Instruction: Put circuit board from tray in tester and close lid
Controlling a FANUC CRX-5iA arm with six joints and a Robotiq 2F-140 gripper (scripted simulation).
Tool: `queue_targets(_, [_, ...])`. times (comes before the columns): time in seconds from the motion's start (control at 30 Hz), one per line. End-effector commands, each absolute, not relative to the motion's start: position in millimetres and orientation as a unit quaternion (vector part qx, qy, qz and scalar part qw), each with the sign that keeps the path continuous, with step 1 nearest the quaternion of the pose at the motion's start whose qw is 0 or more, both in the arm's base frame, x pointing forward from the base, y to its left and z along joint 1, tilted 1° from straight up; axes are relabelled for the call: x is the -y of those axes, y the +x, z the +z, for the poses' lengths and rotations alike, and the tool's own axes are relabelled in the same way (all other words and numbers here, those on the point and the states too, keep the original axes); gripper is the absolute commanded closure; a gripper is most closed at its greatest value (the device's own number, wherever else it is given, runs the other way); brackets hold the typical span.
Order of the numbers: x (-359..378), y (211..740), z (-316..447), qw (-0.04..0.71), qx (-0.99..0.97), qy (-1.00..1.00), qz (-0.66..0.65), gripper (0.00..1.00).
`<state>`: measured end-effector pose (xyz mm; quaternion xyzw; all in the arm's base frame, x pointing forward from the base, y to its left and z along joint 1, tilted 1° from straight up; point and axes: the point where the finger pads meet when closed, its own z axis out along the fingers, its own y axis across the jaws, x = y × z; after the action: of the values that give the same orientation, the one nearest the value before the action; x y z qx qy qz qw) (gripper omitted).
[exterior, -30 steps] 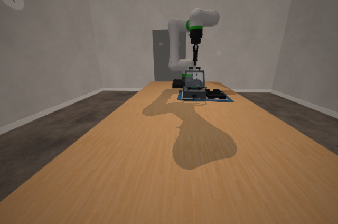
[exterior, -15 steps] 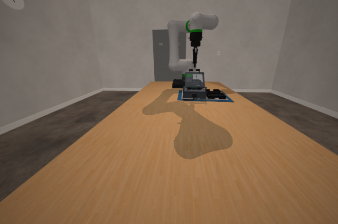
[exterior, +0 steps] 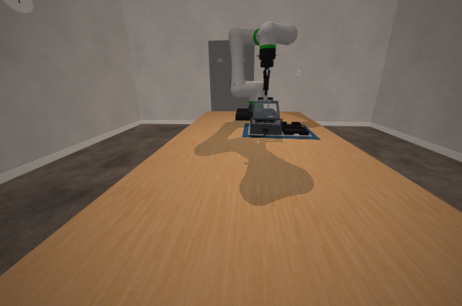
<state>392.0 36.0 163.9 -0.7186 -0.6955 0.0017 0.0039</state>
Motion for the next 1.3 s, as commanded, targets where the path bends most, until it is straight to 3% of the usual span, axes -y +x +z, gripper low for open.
queue_targets(0.0, [-36.2,389.6,160.0,0.004,0.695,-0.719,0.002,1.0])
queue_targets(1.27, [-37.0,367.8,107.0,0.004,0.695,-0.719,0.002,1.0])
